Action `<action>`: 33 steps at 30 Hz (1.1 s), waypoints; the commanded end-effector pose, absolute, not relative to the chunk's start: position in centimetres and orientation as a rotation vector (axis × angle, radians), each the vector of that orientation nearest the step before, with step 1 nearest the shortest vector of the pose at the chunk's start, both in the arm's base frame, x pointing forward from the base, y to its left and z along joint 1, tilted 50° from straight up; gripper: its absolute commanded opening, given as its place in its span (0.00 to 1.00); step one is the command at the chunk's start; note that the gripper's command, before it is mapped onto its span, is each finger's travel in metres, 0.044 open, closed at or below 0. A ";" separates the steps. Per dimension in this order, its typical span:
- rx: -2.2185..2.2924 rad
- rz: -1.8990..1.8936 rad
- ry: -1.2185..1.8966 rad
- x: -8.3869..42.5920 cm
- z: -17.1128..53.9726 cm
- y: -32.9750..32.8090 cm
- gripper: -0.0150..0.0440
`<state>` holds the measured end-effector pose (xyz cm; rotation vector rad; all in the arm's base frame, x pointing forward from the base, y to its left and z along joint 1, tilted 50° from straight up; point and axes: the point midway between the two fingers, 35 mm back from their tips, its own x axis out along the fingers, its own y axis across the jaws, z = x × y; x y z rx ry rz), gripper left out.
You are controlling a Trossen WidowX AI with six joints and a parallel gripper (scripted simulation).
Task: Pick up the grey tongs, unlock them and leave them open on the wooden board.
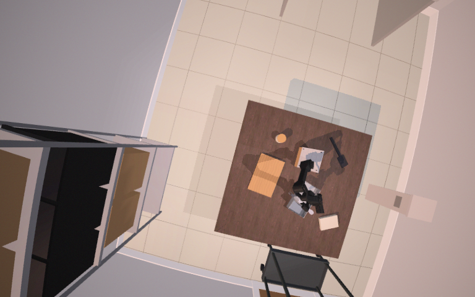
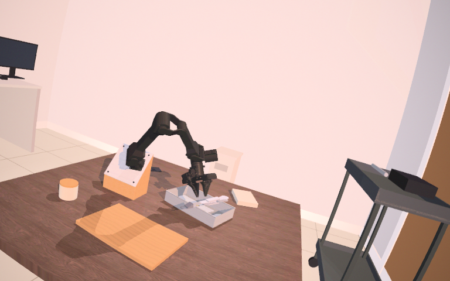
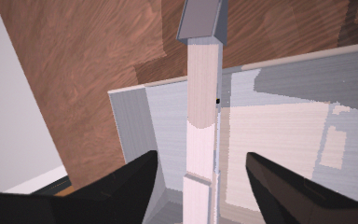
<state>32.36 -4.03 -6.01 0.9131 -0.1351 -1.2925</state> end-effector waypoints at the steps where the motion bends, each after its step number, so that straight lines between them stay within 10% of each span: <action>1: 0.908 -1.302 -0.125 32.4 -6.5 -4.7 0.69; 33: 0.904 -1.298 -0.130 34.0 -8.4 -9.3 0.69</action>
